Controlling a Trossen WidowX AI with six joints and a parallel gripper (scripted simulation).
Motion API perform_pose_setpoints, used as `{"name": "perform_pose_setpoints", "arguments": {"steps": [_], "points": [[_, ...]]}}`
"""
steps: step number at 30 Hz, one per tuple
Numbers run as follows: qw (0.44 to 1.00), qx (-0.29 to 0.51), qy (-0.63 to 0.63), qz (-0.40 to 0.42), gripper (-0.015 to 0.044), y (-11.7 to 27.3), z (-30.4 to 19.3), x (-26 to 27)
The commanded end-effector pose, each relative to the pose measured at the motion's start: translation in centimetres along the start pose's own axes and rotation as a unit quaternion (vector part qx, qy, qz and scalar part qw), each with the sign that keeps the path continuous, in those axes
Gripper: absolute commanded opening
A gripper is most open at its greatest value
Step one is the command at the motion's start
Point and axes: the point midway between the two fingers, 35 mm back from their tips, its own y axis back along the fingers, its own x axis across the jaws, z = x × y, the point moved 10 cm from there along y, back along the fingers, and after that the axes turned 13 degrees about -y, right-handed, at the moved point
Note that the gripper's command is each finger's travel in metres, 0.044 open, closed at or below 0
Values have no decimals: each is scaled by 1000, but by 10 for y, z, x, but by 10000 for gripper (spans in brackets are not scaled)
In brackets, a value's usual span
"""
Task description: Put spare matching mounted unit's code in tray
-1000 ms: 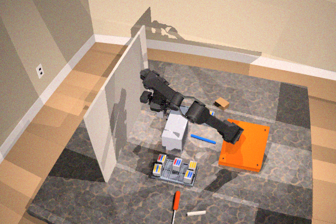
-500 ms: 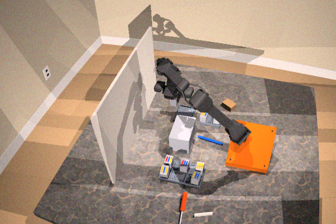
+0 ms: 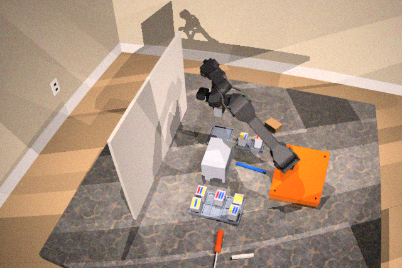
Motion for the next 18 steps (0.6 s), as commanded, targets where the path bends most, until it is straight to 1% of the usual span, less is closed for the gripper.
{"name": "perform_pose_setpoints", "arguments": {"steps": [1,18], "points": [[1000,2,6,-3,0,2,-10,1],[1000,2,6,-3,0,-14,-10,-3]]}}
